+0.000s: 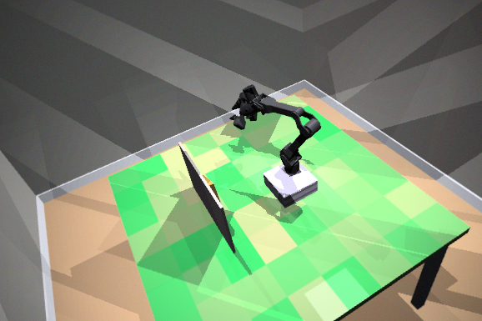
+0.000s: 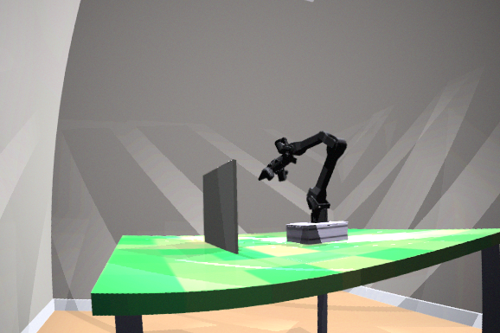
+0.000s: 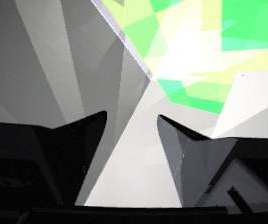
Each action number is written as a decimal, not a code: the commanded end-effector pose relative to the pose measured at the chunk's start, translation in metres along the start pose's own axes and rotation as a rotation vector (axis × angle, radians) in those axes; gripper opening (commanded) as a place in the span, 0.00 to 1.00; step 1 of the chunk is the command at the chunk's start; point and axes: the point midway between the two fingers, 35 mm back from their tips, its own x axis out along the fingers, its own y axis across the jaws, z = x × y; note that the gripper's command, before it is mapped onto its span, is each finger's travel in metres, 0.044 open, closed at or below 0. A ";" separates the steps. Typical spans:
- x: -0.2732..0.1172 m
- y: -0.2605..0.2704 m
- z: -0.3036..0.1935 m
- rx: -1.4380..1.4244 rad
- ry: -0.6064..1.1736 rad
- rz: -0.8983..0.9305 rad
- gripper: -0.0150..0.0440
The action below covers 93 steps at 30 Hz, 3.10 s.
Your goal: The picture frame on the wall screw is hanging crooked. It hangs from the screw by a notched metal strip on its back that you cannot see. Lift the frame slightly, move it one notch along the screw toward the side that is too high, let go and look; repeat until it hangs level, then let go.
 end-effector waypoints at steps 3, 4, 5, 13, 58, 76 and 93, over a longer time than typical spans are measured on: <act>-0.030 -0.076 -0.008 -0.243 0.298 -0.162 0.69; -0.037 -0.090 -0.008 -0.290 0.358 -0.189 0.69; -0.044 -0.104 -0.007 -0.338 0.418 -0.215 0.69; -0.097 -0.208 0.026 -0.721 0.930 -0.373 0.69; -0.106 -0.225 0.037 -0.791 1.030 -0.392 0.69; -0.106 -0.225 0.037 -0.791 1.030 -0.392 0.69; -0.106 -0.225 0.037 -0.791 1.030 -0.392 0.69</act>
